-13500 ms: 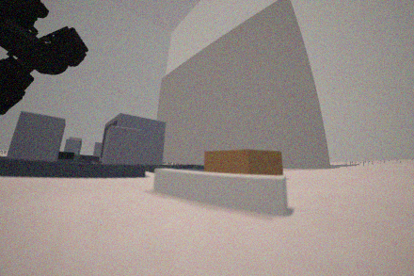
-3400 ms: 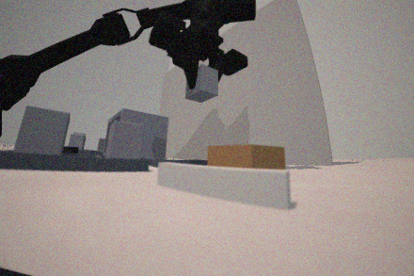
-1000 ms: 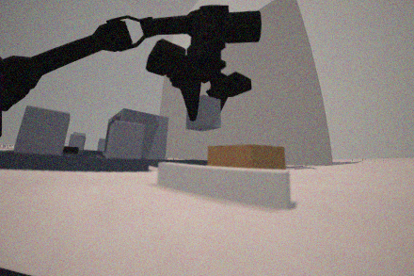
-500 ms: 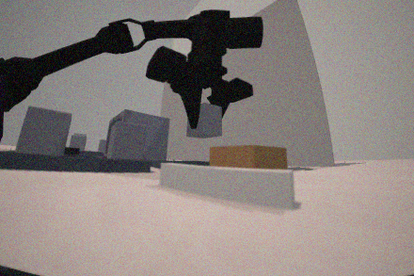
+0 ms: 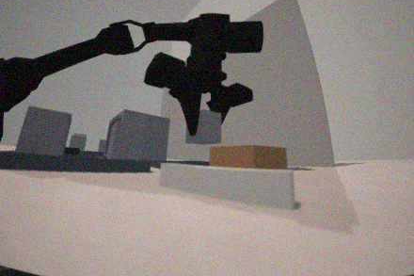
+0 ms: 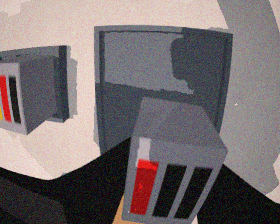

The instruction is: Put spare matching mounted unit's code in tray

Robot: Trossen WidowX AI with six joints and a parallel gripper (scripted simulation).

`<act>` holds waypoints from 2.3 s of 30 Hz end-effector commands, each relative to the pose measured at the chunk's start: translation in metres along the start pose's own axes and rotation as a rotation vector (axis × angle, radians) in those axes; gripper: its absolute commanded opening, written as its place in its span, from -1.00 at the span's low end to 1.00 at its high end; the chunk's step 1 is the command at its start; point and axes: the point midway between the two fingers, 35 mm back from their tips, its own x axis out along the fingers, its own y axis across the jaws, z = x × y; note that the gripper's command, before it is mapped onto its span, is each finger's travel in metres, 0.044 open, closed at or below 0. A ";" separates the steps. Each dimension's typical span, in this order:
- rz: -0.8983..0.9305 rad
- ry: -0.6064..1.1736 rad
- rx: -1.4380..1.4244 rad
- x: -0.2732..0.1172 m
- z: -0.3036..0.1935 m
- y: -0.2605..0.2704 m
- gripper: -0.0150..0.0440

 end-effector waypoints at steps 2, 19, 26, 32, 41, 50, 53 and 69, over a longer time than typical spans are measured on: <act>0.000 -0.004 0.005 0.004 0.001 0.001 -0.49; 0.000 -0.006 0.005 0.016 0.002 0.003 -0.49; 0.000 -0.006 0.005 0.021 0.002 0.004 -0.49; 0.000 -0.007 0.005 0.025 0.003 0.004 -0.49; 0.000 -0.002 -0.001 0.024 0.002 0.003 0.13; 0.000 -0.002 -0.001 0.024 0.002 0.003 0.93; 0.000 -0.001 0.001 0.005 0.000 0.001 1.00; -0.017 0.003 0.012 -0.082 -0.001 0.004 1.00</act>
